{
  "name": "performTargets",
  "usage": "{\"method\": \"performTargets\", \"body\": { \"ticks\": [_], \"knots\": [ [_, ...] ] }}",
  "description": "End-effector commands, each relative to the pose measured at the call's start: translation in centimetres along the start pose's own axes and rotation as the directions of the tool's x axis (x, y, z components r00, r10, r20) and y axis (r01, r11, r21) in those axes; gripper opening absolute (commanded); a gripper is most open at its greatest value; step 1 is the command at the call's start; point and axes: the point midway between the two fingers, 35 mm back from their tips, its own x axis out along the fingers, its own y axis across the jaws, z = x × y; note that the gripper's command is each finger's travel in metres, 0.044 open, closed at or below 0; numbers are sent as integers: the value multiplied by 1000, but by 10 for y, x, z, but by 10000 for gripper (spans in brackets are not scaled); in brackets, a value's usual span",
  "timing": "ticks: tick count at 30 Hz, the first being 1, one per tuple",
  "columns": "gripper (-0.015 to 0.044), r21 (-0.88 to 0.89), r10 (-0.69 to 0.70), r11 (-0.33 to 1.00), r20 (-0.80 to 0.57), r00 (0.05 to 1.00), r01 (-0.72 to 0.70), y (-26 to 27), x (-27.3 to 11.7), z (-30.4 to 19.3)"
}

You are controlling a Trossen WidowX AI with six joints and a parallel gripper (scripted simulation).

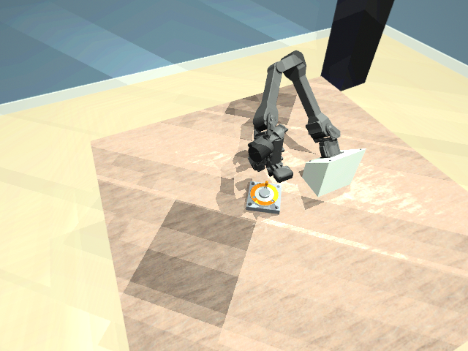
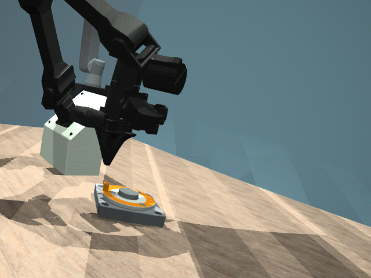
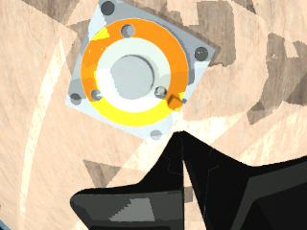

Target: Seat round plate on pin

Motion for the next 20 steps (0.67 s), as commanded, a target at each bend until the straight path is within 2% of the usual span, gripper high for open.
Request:
{"method": "performTargets", "body": {
  "ticks": [1, 20],
  "knots": [
    [0, 8, 6, 1000, 2, 1000, -6, 0, -10, 0],
    [0, 1, 1, 1000, 3, 1000, -1, 0, -3, 0]
  ]
}}
